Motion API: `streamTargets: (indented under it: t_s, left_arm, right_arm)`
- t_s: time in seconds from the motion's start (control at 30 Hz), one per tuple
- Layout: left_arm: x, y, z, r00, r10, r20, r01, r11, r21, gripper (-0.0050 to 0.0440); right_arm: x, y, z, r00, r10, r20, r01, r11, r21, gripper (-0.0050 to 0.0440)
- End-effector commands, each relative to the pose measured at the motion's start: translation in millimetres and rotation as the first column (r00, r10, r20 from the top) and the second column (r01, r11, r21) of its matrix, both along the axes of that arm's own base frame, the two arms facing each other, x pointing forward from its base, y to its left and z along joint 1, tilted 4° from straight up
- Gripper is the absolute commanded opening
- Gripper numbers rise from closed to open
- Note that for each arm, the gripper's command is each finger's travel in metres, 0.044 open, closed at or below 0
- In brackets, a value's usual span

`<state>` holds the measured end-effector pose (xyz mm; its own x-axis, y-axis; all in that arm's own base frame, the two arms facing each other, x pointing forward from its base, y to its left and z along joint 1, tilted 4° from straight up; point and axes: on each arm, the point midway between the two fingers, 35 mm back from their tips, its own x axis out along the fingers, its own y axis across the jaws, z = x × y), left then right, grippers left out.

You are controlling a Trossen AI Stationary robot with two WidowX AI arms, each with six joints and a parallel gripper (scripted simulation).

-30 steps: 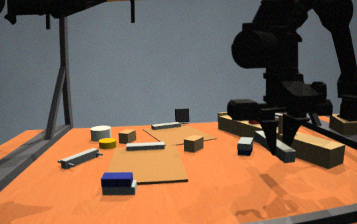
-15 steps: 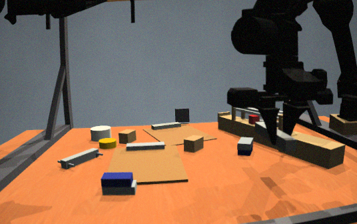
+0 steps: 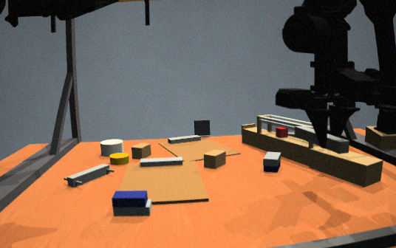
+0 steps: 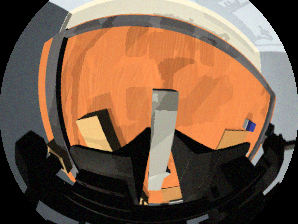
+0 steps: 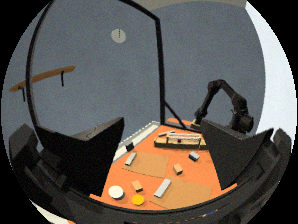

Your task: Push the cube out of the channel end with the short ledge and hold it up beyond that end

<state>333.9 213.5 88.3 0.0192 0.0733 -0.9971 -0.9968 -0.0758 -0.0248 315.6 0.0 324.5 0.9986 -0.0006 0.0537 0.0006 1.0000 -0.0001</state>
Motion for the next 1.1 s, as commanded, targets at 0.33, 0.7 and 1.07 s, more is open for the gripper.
streamTargets:
  t_s: [0.33,0.7,1.07]
  left_arm:
    - [-65.7,-35.5,5.7,0.988,0.148,0.055,-0.148,0.989,0.008,0.0000]
    - [-95.9,-52.8,-3.7,0.976,0.209,0.061,-0.210,0.978,0.004,0.0000]
    - [-108.9,-60.5,-10.2,0.971,0.234,0.056,-0.235,0.972,-0.001,0.0000]
  right_arm:
    - [-1.5,-0.3,6.4,1.000,-0.001,0.017,0.001,1.000,0.007,0.0400]
    - [-1.5,-0.3,6.4,1.000,-0.001,0.017,0.001,1.000,0.007,0.0400]
    - [-1.5,-0.3,6.4,1.000,-0.001,0.017,0.001,1.000,0.007,0.0400]
